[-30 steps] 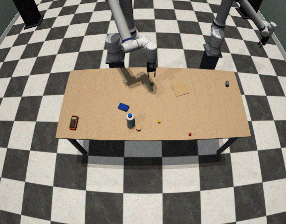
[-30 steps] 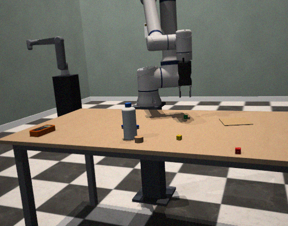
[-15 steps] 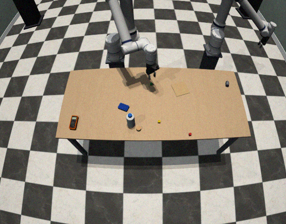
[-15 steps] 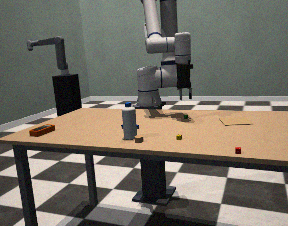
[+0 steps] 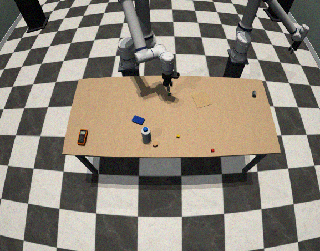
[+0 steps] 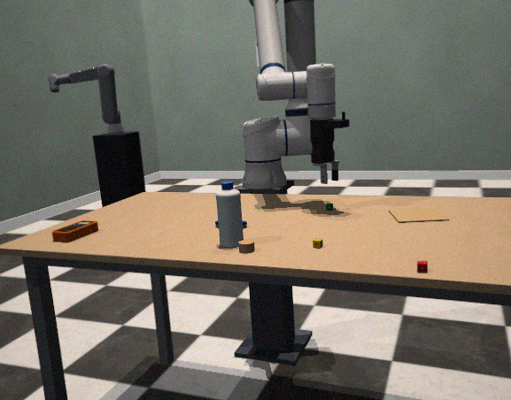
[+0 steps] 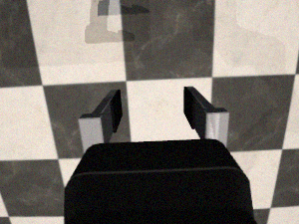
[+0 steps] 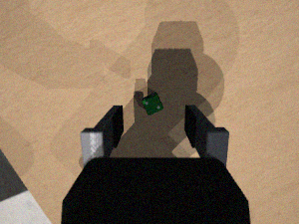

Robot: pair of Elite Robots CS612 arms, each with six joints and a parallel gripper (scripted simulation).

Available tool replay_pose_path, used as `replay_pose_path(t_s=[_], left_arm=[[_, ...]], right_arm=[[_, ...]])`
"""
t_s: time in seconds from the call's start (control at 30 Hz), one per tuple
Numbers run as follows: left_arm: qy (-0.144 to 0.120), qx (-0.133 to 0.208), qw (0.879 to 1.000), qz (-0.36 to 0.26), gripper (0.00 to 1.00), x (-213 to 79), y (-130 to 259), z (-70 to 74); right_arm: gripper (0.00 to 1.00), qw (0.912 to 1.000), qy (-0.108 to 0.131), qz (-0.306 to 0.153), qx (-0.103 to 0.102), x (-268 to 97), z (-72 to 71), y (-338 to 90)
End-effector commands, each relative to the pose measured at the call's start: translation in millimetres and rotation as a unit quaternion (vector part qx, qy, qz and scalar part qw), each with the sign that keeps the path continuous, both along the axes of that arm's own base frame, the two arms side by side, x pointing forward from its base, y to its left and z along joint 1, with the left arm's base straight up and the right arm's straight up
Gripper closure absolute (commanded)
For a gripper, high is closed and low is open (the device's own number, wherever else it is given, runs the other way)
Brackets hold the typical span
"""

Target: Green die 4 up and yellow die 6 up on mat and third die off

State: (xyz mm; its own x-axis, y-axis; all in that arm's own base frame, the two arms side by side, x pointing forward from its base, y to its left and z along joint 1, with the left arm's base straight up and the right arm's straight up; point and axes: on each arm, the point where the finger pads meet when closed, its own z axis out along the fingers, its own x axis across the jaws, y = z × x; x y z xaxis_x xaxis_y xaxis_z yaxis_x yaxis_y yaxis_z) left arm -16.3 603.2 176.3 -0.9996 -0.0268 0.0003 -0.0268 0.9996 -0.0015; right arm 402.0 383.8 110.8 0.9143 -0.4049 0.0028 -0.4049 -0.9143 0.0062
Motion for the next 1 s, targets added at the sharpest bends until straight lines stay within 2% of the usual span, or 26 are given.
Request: replay_pose_path(t_s=[0.0, 0.2, 0.37, 0.47, 0.83, 0.87, 0.97], left_arm=[[0.000, 0.001, 1.000, 0.000, 0.00, 0, 1, 0.7], [0.000, 0.001, 1.000, 0.000, 0.00, 0, 1, 0.7], [0.000, 0.001, 1.000, 0.000, 0.00, 0, 1, 0.7], [0.000, 0.001, 1.000, 0.000, 0.00, 0, 1, 0.7], [0.000, 0.001, 1.000, 0.000, 0.00, 0, 1, 0.7], [0.000, 0.001, 1.000, 0.000, 0.00, 0, 1, 0.7], [0.000, 0.001, 1.000, 0.000, 0.00, 0, 1, 0.7]], right_arm=[[0.00, 0.9986, 0.000, 0.052, 0.003, 0, -2.3, 0], [0.00, 0.9904, 0.000, 0.139, 0.003, -1, -8.1, -2], [0.00, 0.9827, 0.001, 0.185, 0.003, -3, -11.2, -3], [0.00, 0.9794, 0.001, 0.202, 0.003, -3, -12.3, -4], [0.00, 0.9765, 0.001, 0.216, 0.003, -3, -13.2, -4], [0.30, 0.9765, 0.001, 0.216, 0.003, -3, -13.2, -4], [0.30, 0.9765, 0.001, 0.216, 0.003, -3, -13.2, -4]])
